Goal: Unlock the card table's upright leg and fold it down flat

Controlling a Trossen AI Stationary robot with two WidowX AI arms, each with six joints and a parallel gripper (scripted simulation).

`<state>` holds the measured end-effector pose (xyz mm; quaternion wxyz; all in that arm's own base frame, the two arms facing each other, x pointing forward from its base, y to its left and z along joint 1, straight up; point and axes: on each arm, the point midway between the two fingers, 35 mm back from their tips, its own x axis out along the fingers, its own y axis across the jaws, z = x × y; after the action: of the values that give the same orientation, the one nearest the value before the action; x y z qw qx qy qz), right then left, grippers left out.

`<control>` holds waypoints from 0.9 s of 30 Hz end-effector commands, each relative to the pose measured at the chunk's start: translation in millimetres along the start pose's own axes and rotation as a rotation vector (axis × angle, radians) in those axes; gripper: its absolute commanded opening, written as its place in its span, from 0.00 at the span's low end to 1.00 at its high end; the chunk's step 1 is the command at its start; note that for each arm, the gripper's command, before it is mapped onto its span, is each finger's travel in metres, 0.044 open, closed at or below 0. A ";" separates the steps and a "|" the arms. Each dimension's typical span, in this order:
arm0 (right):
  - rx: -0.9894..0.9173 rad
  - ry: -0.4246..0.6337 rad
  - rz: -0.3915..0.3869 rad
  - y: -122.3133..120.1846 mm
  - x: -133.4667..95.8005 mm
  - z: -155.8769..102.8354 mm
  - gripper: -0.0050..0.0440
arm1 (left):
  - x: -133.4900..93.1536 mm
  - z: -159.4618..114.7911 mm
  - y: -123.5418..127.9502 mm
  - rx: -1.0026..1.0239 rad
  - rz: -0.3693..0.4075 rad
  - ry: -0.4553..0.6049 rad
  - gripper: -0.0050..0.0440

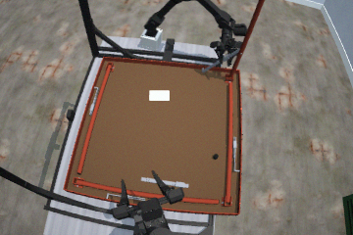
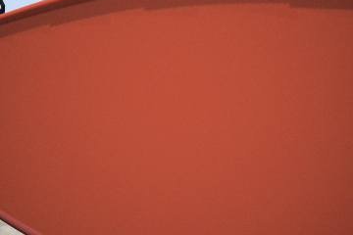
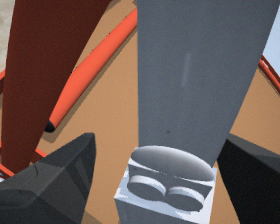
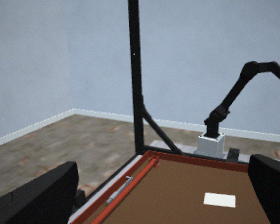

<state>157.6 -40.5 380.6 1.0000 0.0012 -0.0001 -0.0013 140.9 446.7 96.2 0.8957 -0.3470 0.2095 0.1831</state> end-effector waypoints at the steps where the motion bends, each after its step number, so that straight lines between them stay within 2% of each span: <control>1: -0.002 0.000 0.003 0.5 -0.1 0.3 0.92 | 3.3 -2.0 1.2 -0.010 -0.006 0.001 0.55; 2: -0.002 0.000 0.003 0.5 -0.1 0.3 0.92 | 3.3 -2.0 1.2 -0.010 -0.006 0.001 0.55; 5: -0.002 0.000 0.003 0.5 -0.1 0.3 0.92 | 3.3 -2.0 1.2 -0.010 -0.006 0.001 0.40; 19: -0.002 0.000 0.003 0.5 -0.1 0.3 0.92 | 3.3 -2.0 1.2 -0.010 -0.006 0.001 0.26; 23: -0.002 0.000 0.003 0.5 -0.1 0.3 0.92 | 3.3 -2.0 1.2 -0.010 -0.006 0.001 0.21; 25: -0.002 0.000 0.003 0.5 -0.1 0.3 0.92 | 4.0 -3.5 1.2 -0.010 -0.006 0.001 0.11; 27: -0.002 0.000 0.003 0.5 -0.1 0.3 0.92 | 5.8 -7.8 1.1 -0.010 -0.006 0.001 0.10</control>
<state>157.6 -40.5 380.6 1.0000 0.0011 -0.0001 -0.0013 142.5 446.2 92.7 0.8952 -0.3508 0.2075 0.1805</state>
